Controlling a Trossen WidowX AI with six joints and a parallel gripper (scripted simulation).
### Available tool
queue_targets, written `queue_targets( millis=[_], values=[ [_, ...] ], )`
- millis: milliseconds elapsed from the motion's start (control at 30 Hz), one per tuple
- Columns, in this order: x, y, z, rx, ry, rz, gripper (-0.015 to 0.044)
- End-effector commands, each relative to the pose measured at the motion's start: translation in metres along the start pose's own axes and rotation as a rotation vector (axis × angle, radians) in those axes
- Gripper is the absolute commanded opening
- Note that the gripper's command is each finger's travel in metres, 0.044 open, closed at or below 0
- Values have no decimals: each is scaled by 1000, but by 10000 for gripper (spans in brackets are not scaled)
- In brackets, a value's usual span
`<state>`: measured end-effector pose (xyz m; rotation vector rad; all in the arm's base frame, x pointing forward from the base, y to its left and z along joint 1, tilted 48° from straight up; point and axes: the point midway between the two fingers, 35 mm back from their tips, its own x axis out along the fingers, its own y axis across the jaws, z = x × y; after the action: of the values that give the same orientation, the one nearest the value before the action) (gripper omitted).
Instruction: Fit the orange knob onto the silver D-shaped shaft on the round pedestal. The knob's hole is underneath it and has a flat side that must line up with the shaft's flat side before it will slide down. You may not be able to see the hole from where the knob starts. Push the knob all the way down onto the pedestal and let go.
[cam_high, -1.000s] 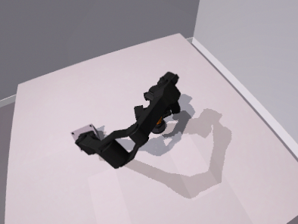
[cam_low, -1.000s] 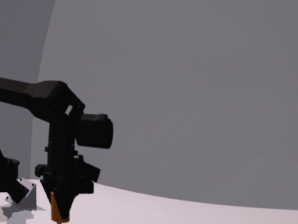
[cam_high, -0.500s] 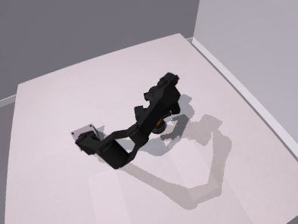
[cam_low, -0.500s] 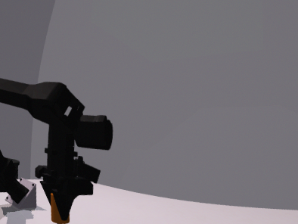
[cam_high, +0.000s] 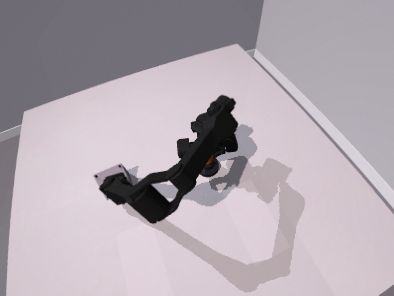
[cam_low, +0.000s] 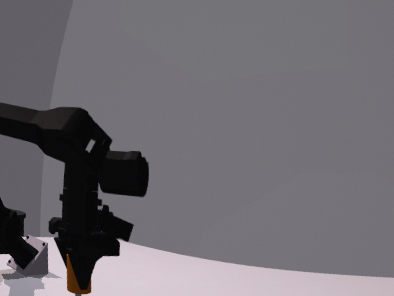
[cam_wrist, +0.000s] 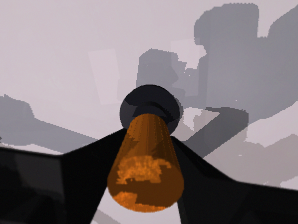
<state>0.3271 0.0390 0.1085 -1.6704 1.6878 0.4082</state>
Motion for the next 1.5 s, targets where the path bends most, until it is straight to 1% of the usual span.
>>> queue_targets(
  millis=[0,67,333,667,933,1233,1467],
  values=[
    [-2,-1,1,104,-3,-5,0],
    [-2,-1,2,144,-3,-5,0],
    [3,-1,1,144,-3,-5,0],
    [-2,0,0,144,-3,-5,0],
    [-2,-2,2,354,-4,-4,0],
    [3,-1,1,354,-4,-4,0],
    [0,0,1,353,-4,-4,0]
  ],
)
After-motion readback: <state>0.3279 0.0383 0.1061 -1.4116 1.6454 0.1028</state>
